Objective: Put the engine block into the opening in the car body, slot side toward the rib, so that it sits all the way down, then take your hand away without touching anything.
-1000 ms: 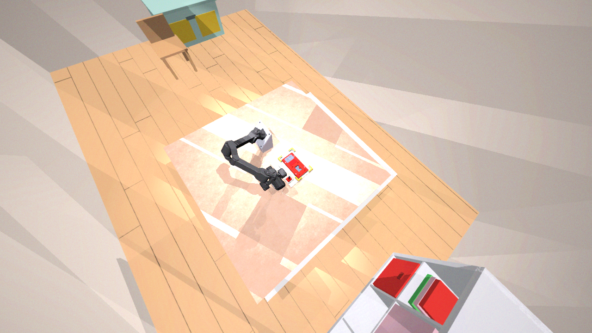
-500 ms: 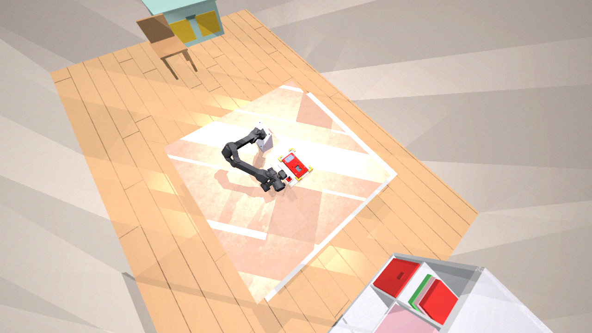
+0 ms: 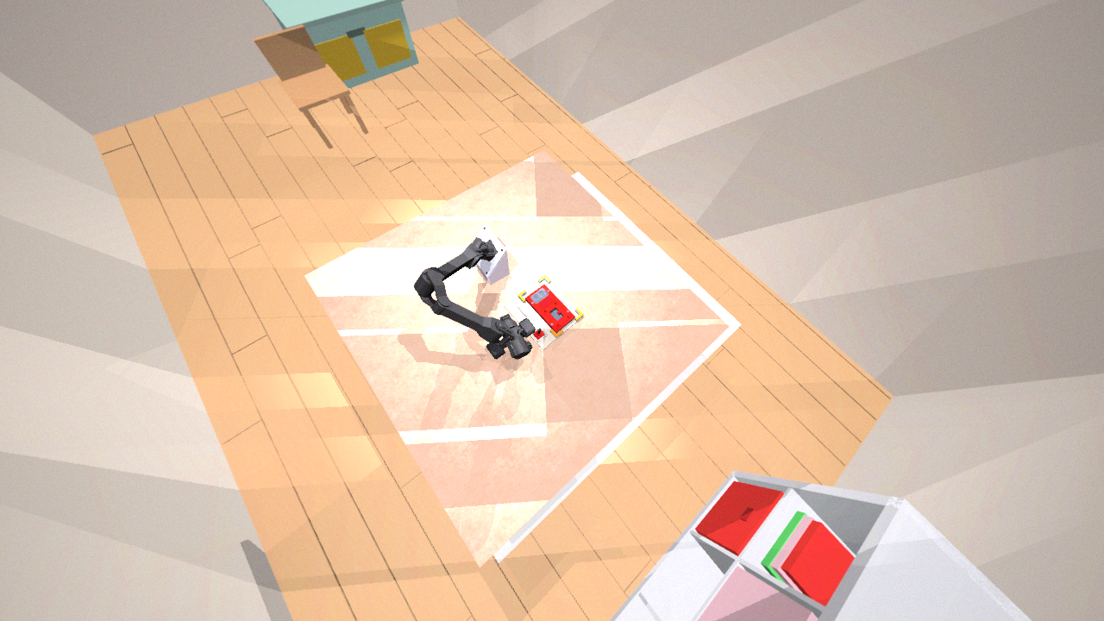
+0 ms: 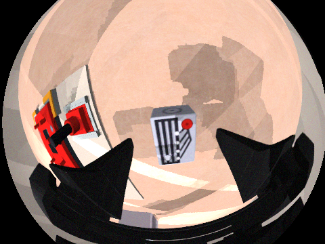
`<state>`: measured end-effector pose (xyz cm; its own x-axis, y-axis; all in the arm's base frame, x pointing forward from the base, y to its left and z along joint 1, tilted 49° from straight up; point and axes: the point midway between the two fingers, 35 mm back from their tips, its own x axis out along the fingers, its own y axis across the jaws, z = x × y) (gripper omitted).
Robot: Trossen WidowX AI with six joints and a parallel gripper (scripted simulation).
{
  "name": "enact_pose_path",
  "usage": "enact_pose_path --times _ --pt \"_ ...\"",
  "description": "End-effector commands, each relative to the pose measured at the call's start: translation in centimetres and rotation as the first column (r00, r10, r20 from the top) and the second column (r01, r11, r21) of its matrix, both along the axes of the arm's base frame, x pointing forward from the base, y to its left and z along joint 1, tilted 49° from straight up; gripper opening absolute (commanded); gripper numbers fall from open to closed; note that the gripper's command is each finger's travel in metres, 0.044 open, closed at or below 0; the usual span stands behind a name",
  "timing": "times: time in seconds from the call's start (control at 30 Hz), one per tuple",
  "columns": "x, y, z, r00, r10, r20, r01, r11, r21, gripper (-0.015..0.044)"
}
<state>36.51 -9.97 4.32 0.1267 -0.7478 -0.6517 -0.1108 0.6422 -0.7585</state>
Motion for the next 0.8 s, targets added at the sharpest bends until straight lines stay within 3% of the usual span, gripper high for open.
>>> enact_pose_path --times 0.0,0.2,0.43,0.57,0.77 --pt "0.1 0.0 -0.1 1.0 0.003 0.0 -0.003 1.0 0.002 0.0309" --pt "0.1 0.0 -0.1 1.0 0.003 0.0 -0.003 1.0 0.002 0.0151" --pt "0.1 0.0 -0.1 1.0 0.003 0.0 -0.003 1.0 0.002 0.0105" --pt "0.1 0.3 0.1 1.0 0.003 0.0 -0.003 1.0 0.004 0.0" --pt "0.3 1.8 1.2 1.0 0.004 -0.001 -0.004 1.0 0.009 0.0"
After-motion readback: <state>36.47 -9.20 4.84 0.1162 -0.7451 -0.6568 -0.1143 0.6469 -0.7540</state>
